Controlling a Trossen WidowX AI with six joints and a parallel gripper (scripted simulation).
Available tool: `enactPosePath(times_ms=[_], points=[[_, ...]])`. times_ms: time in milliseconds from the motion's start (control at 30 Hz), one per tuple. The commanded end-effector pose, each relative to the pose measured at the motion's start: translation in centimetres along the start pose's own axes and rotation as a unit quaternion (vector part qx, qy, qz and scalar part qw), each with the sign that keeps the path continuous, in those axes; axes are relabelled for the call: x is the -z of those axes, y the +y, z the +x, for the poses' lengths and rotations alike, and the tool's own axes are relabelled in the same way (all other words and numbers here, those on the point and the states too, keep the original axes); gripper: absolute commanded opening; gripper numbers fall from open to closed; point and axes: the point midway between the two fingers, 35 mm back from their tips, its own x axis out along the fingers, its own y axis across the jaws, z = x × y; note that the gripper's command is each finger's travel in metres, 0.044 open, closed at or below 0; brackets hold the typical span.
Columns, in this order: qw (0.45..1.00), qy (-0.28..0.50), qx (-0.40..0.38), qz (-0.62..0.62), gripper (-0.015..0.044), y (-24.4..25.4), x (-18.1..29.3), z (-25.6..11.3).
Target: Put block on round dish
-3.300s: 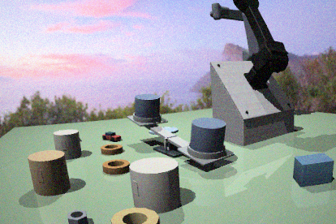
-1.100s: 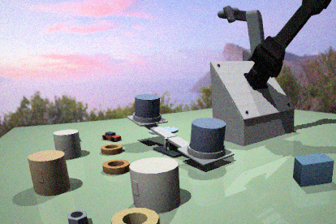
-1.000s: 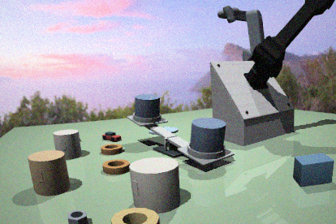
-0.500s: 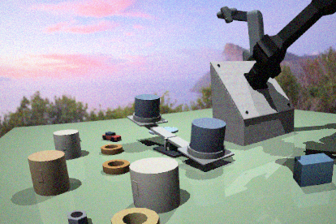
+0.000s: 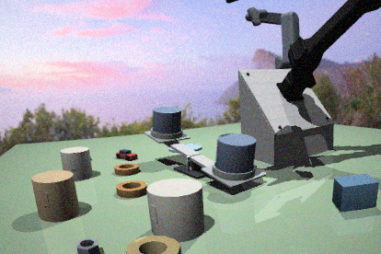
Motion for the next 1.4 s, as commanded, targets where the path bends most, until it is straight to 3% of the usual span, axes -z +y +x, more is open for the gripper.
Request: enactPosePath(times_ms=[0,267,600,967,1367], points=[[0.999,0.027,0.015,0.030,0.0440,-3.4,3.9,-0.2],[0.990,0.065,0.032,0.122,0.0440,-9.3,15.6,-3.2],[0.973,0.007,0.007,0.230,0.0440,-7.8,25.5,-6.2],[0.958,0.015,-0.009,0.285,0.0440,-7.0,26.4,-5.9],[0.894,0.108,-0.031,0.435,0.0440,-6.5,24.9,-3.0]])
